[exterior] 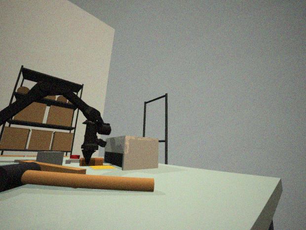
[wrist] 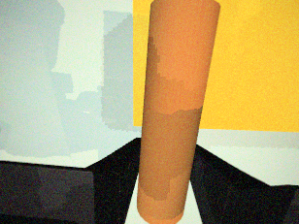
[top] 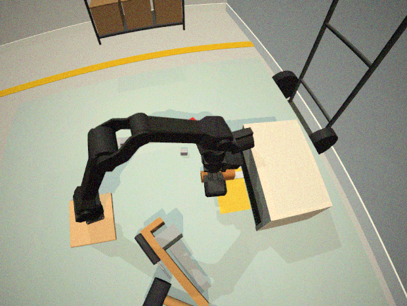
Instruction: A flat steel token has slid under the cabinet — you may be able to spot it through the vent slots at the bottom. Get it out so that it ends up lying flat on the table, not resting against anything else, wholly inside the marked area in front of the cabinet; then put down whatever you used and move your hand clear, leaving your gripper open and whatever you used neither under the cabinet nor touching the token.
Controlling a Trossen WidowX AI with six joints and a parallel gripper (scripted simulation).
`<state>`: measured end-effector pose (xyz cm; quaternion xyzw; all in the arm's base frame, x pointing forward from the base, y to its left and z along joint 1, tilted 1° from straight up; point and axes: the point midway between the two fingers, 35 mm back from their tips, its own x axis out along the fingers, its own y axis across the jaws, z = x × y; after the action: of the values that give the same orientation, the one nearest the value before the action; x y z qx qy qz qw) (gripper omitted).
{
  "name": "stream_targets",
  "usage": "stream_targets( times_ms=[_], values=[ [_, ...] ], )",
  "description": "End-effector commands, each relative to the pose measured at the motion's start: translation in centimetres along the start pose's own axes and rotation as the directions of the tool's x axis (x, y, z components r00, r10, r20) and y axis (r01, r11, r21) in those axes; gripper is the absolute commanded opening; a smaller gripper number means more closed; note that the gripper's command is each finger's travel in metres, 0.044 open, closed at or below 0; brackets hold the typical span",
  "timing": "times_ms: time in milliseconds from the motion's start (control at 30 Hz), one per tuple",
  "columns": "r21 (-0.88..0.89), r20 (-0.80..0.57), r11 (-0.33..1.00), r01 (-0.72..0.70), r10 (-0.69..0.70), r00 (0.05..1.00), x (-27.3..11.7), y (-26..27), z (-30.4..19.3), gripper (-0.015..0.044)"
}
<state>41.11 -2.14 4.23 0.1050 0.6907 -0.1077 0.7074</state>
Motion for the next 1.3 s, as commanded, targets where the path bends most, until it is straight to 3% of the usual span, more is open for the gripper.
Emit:
stream_targets(
  times_ms=[0, 1267],
  values=[
    [0.003, 0.005, 1.0, 0.01, -0.01, 1.0, 0.1, -0.5, 0.2, 0.0],
    [0.003, 0.003, 1.0, 0.01, -0.01, 1.0, 0.1, -0.3, -2.7, 0.0]
  ],
)
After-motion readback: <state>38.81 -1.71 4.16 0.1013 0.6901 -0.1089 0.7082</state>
